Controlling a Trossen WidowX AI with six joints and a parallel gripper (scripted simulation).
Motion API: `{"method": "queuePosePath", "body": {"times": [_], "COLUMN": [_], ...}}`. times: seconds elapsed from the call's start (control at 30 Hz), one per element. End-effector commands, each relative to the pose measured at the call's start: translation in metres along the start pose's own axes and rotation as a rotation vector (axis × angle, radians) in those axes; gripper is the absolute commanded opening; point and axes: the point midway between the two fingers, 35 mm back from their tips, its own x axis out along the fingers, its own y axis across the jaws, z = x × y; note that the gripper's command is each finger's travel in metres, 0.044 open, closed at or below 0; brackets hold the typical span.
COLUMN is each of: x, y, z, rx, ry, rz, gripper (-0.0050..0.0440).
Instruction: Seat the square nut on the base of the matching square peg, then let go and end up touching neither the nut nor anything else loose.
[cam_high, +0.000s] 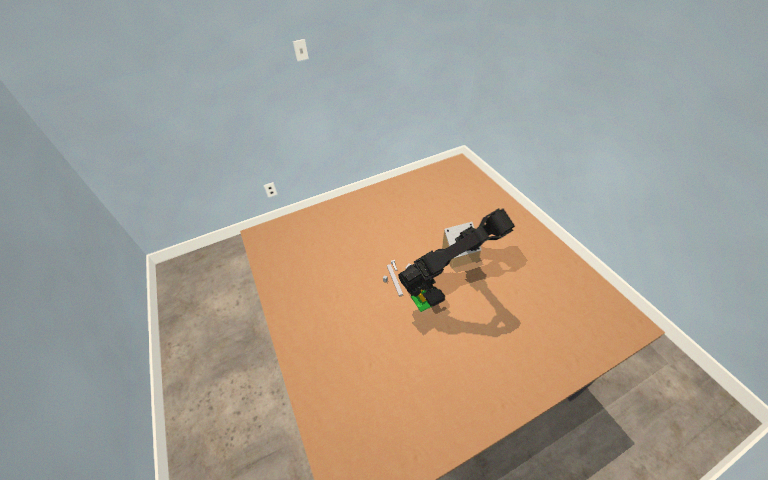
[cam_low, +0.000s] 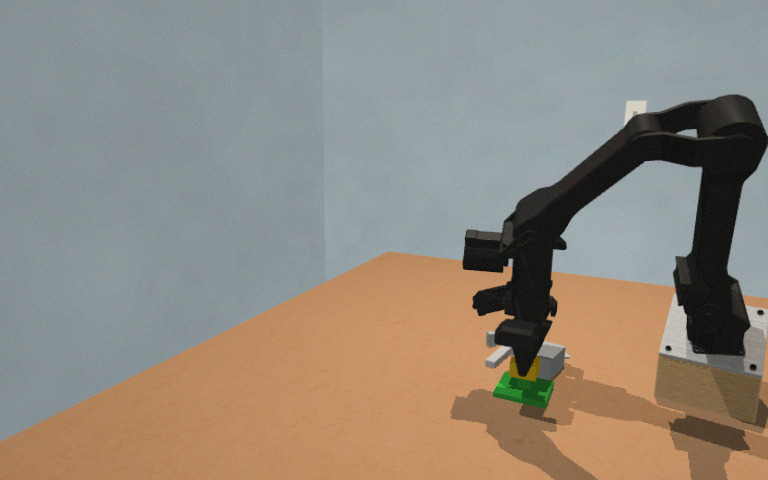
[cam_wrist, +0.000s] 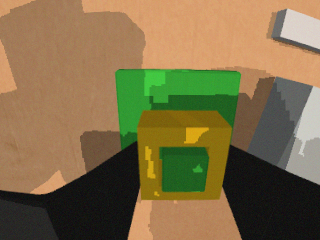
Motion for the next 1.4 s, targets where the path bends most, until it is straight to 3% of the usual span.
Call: {"method": "queuePosePath", "body": {"times": [0.0,1.37], "x": [0.003,0.02], "y": [-0.001,0.0], "z": [0.001,0.0], "rx": [0.003,0.003], "ry": [-0.003,-0.003], "rz": [-0.004,-0.003], "gripper": [0.0,0.0]}}
